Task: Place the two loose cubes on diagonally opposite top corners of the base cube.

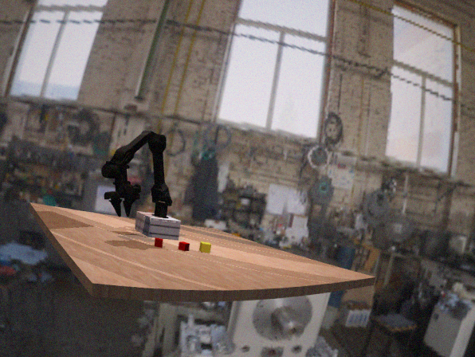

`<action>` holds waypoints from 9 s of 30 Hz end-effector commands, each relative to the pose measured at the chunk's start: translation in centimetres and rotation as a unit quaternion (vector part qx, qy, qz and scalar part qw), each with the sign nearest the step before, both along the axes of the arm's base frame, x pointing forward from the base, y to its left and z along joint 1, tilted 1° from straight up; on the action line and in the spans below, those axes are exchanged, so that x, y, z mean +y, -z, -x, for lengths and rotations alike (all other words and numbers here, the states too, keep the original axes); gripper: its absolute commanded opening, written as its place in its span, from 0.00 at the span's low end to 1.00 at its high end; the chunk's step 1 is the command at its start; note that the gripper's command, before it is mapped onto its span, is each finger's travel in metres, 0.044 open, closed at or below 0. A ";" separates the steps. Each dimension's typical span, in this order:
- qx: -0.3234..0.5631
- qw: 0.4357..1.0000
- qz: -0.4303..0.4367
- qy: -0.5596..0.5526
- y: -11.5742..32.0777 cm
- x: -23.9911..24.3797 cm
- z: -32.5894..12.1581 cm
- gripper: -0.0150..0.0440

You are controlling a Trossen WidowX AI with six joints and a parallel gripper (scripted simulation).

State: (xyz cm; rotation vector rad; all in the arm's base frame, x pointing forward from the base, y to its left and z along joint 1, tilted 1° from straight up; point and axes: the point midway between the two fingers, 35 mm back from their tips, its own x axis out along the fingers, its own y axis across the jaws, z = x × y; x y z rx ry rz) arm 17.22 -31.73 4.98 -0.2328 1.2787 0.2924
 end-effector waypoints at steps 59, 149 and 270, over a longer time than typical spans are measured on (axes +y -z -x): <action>0.107 0.939 0.095 -0.314 7.8 15.4 -8.1 0.70; 0.113 0.980 0.071 -0.150 -0.6 24.9 -13.3 0.43; 0.126 0.961 0.010 0.247 0.4 34.3 -14.4 0.70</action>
